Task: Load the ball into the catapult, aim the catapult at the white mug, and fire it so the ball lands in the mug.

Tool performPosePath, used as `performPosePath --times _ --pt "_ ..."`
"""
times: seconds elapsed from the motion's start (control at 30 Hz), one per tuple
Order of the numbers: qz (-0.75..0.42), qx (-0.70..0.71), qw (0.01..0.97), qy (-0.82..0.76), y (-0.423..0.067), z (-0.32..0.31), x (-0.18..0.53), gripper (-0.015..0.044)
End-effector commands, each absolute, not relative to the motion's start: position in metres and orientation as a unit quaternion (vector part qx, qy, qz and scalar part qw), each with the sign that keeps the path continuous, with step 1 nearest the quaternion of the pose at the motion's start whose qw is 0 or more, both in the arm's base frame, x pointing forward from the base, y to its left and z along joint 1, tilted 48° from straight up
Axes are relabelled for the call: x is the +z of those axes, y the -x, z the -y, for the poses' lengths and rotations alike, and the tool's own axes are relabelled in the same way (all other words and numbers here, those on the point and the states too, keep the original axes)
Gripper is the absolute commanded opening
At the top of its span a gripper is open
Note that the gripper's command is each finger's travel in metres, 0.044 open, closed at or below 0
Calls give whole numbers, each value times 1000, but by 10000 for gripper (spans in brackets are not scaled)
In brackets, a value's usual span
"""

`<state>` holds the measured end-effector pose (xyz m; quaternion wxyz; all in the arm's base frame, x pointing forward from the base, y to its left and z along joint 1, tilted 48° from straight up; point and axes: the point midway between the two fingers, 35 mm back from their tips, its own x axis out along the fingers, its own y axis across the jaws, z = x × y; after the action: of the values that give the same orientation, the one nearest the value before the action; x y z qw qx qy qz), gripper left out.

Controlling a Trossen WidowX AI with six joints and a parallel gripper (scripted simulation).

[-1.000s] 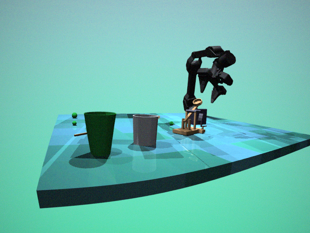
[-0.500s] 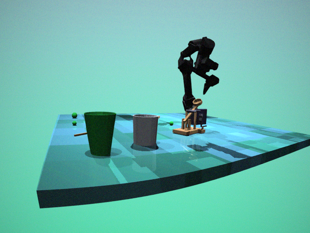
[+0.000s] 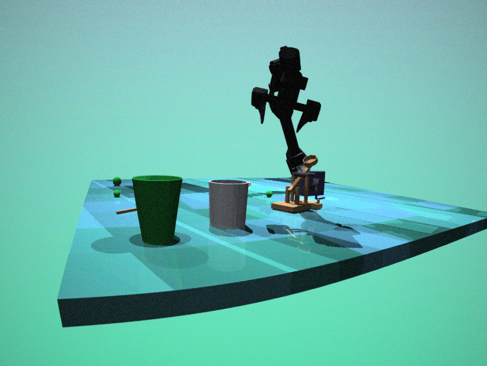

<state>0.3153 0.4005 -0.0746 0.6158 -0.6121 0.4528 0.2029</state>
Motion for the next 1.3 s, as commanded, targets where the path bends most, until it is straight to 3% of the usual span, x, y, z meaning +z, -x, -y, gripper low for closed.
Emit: performPosePath --times 0.0,0.27,1.27 --pt "-450 190 665 565 -337 -406 -59 440" --pt "-444 161 744 473 -381 -408 -33 440" --pt "-441 159 747 471 -385 -407 -32 440"
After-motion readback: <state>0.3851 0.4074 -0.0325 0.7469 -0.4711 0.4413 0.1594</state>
